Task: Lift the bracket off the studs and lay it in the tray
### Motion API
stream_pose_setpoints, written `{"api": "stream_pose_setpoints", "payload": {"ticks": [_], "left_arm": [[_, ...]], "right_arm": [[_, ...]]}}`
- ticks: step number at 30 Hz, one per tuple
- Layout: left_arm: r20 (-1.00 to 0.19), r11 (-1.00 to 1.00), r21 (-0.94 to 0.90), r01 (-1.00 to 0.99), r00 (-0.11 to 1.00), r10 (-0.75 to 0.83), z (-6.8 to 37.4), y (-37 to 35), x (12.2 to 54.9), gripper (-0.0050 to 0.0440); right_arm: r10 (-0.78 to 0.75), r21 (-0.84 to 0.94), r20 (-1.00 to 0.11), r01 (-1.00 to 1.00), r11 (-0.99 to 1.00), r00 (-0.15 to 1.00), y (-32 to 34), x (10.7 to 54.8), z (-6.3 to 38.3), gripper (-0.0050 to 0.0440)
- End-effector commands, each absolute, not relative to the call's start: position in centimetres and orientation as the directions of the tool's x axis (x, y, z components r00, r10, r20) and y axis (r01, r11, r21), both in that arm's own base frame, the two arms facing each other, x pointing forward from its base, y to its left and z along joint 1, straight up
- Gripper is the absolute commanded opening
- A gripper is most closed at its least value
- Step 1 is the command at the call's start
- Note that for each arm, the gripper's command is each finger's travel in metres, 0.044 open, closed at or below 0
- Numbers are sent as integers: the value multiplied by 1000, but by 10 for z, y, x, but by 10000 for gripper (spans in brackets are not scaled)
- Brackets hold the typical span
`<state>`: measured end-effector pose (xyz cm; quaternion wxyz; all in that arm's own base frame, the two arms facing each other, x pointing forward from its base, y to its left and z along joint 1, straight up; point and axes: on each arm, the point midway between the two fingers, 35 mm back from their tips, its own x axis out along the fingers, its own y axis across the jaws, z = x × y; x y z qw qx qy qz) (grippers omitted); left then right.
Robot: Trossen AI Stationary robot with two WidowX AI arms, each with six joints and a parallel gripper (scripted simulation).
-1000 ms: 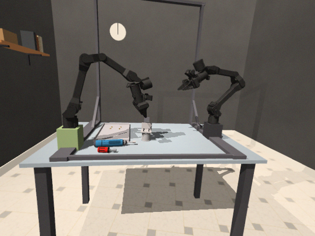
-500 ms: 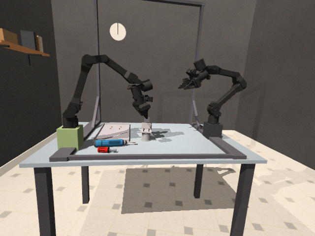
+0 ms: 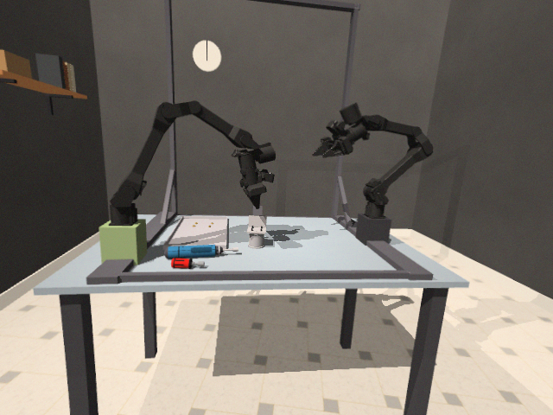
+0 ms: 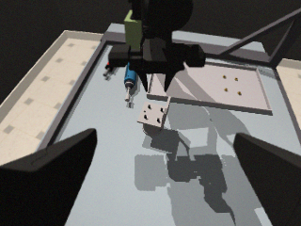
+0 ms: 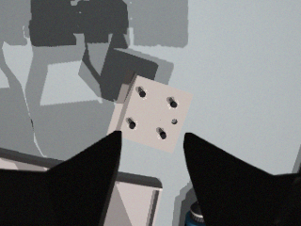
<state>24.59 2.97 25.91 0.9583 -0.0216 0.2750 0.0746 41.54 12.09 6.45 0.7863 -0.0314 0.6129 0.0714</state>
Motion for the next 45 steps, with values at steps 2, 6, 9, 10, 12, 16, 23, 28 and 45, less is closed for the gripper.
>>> {"api": "stream_pose_setpoints", "payload": {"ticks": [2,6,9,10,12,16,23,28,45], "left_arm": [[-519,988,-1,-156,844,133,265,30,246,440],[-519,988,-1,-156,844,133,265,30,246,440],[-519,988,-1,-156,844,133,265,30,246,440],[-519,988,-1,-156,844,133,265,30,246,440],[-519,988,-1,-156,844,133,265,30,246,440],[-519,988,-1,-156,844,133,265,30,246,440],[-519,988,-1,-156,844,133,265,30,246,440],[-519,988,-1,-156,844,133,265,30,246,440],[-519,988,-1,-156,844,133,265,30,246,440]], "right_arm": [[57,50,-984,-45,998,167,138,430,67,130],[35,39,-995,45,998,97,148,434,59,130],[30,35,-996,64,997,82,151,435,57,130],[25,31,-997,80,996,69,152,435,56,130],[19,24,-998,101,995,53,155,436,54,130],[11,15,-999,127,992,33,157,436,51,130],[3,4,-1000,131,991,10,155,432,33,130],[3,4,-1000,129,992,10,155,432,25,130],[10,14,-999,129,992,32,156,436,0,111]]}}
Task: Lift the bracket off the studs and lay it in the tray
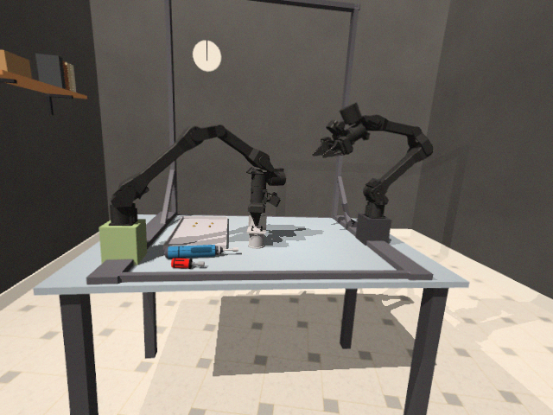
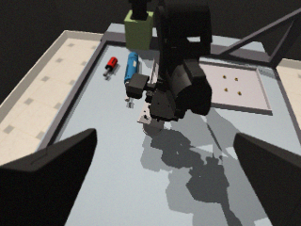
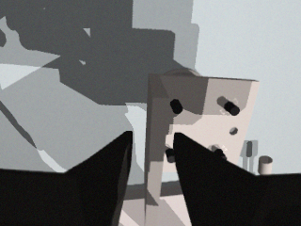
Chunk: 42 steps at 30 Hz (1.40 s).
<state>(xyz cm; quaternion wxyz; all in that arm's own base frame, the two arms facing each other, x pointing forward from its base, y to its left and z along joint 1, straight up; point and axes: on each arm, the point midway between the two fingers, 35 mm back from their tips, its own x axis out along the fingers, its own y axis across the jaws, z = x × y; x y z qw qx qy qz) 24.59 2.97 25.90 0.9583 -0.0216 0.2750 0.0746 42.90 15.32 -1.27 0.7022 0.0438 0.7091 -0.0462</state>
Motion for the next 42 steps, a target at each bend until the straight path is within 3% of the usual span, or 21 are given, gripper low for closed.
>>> {"api": "stream_pose_setpoints", "payload": {"ticks": [1,12,21,37,42], "left_arm": [[-519,988,-1,-156,844,133,265,30,246,440],[-519,988,-1,-156,844,133,265,30,246,440],[-519,988,-1,-156,844,133,265,30,246,440],[-519,988,-1,-156,844,133,265,30,246,440],[-519,988,-1,-156,844,133,265,30,246,440]], "right_arm": [[11,15,-999,129,992,32,157,436,0,111],[16,21,-999,129,991,43,156,434,8,31],[18,25,-999,129,991,51,156,437,10,0],[15,20,-999,129,991,41,157,440,11,-5],[22,30,-998,129,991,61,158,443,33,-43]]}}
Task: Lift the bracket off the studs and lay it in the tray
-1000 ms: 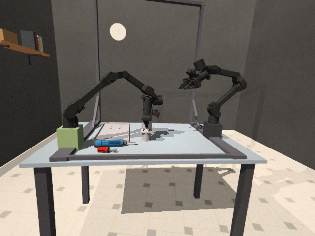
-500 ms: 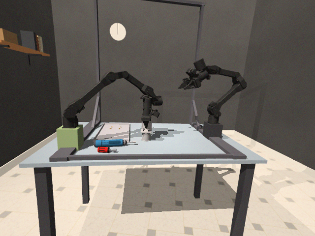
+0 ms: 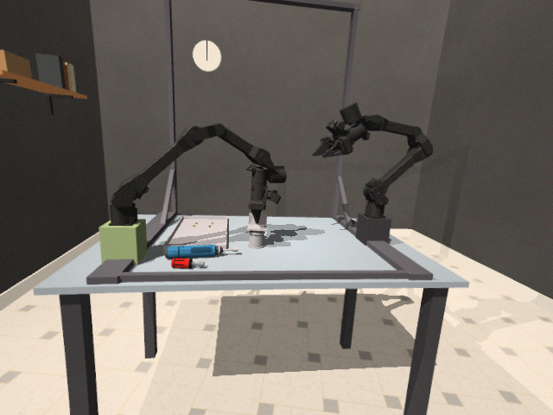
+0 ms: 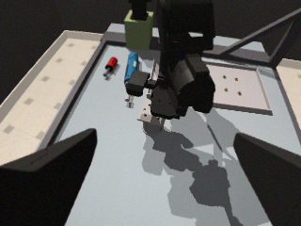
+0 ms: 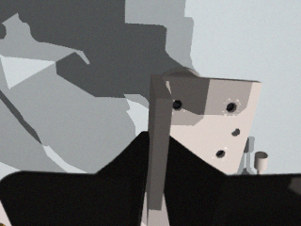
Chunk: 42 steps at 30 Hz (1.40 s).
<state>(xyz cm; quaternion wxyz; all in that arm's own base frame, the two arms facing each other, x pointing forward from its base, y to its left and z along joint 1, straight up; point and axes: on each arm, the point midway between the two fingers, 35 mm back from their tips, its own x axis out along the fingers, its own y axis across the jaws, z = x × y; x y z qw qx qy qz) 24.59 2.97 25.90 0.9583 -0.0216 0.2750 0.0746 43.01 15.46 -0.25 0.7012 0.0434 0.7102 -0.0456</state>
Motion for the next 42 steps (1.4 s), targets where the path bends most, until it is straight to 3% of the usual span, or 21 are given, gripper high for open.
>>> {"api": "stream_pose_setpoints", "payload": {"ticks": [1,31,42], "left_arm": [[-519,988,-1,-156,844,133,265,30,246,440],[-519,988,-1,-156,844,133,265,30,246,440],[-519,988,-1,-156,844,133,265,30,246,440]], "right_arm": [[22,30,-998,129,991,61,158,443,35,-50],[18,25,-998,129,991,52,155,435,41,-50],[22,29,-998,129,991,61,156,436,62,-50]]}}
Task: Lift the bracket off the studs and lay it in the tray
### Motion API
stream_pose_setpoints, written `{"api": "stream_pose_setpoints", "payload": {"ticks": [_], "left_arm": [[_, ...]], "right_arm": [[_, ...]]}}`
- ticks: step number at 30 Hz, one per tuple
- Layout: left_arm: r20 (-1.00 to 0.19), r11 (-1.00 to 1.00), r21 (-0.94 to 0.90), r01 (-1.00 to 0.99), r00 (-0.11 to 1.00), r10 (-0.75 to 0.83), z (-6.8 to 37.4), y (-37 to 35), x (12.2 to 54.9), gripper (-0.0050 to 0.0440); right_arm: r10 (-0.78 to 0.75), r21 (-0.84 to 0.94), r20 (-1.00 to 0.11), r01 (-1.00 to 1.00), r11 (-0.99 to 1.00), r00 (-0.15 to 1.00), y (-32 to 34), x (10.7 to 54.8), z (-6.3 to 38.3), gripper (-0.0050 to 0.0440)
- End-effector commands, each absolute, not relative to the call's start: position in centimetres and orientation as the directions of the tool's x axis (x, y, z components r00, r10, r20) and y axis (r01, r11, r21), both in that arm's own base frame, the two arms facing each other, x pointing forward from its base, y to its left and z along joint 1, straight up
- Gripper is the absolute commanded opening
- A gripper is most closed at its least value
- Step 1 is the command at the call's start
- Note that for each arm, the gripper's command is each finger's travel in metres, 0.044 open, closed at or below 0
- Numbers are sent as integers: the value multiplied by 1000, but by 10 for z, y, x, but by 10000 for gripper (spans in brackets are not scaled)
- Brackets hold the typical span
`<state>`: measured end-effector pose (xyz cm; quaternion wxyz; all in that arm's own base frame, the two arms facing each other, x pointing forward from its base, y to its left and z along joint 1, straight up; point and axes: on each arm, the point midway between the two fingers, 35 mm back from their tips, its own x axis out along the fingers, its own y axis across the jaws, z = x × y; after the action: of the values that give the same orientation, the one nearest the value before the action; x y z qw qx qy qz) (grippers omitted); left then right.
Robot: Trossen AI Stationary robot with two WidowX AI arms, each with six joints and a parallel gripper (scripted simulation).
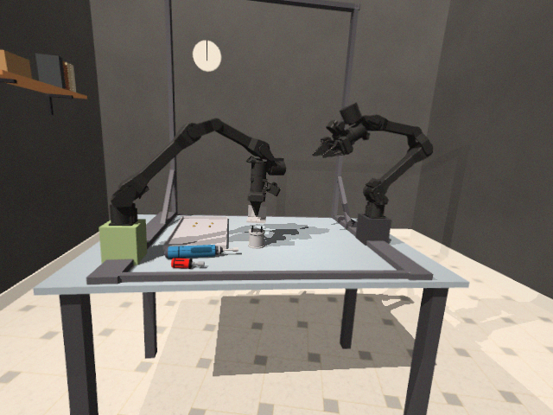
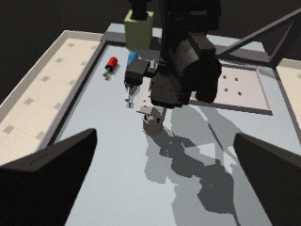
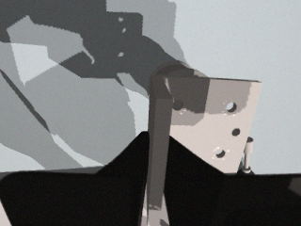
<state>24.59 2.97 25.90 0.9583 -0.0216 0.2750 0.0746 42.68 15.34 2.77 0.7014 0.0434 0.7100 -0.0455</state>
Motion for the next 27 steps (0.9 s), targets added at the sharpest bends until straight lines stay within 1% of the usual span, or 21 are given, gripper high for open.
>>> {"api": "stream_pose_setpoints", "payload": {"ticks": [1,6,9,11,14,16,21,27], "left_arm": [[-519,988,-1,-156,844,133,265,30,246,440],[-519,988,-1,-156,844,133,265,30,246,440],[-511,989,-2,-150,850,129,269,29,249,440],[-511,990,-2,-143,851,122,269,27,255,440],[-510,994,-1,-112,855,96,267,21,276,440],[-510,994,-1,-112,855,96,267,21,276,440],[-507,999,0,-34,862,29,253,1,335,440],[-504,999,0,53,863,-46,222,-31,395,440]], "right_arm": [[22,29,-998,129,991,61,156,436,63,-50],[20,26,-999,124,992,49,161,427,58,-50],[39,46,-997,108,993,63,179,415,58,-50],[54,61,-996,94,994,77,194,403,58,-50],[74,80,-994,78,994,78,224,377,52,-50],[74,80,-994,78,994,78,224,377,52,-50],[71,76,-996,87,993,57,270,318,28,-50],[52,55,-998,108,993,31,296,253,2,-50]]}}
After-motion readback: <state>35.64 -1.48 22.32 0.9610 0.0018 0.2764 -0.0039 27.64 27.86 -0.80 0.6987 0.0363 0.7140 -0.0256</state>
